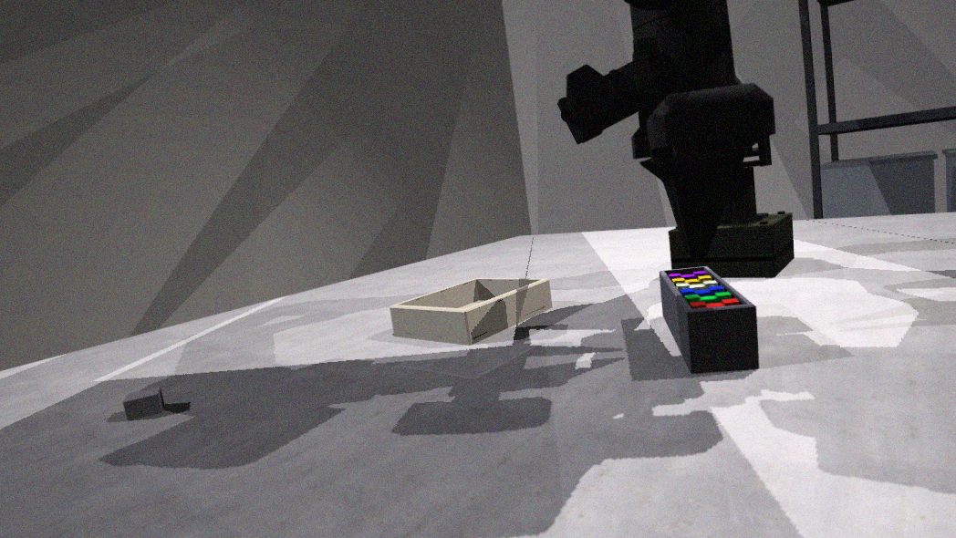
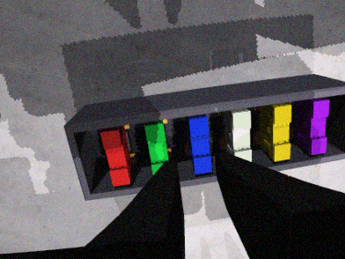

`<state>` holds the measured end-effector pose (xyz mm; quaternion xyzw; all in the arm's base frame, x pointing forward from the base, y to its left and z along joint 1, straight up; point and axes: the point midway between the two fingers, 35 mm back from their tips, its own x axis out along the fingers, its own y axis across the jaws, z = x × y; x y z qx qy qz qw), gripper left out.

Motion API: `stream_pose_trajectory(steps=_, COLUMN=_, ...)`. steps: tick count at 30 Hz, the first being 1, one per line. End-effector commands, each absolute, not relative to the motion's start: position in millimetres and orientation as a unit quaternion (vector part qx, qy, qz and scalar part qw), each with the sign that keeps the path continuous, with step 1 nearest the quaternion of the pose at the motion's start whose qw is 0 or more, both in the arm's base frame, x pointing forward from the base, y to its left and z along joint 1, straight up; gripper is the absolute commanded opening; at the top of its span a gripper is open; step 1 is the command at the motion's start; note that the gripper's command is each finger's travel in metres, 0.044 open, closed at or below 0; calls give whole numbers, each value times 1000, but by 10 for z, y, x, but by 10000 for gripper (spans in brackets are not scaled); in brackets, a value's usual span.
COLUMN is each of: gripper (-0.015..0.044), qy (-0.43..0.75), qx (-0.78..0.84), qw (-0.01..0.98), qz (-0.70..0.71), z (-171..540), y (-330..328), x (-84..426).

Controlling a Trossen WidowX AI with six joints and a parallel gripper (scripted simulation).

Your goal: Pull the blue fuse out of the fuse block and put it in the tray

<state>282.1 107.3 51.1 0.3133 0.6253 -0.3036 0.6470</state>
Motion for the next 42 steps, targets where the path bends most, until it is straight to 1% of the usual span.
stream_pose_trajectory(steps=1, gripper=74, qy=629, qx=311, qw=645, qz=-303, z=459, y=1072, x=2795)
stream_pose_trajectory(steps=42, gripper=74, qy=629, qx=311, qw=645, qz=-303, z=201, y=1060, x=2761)
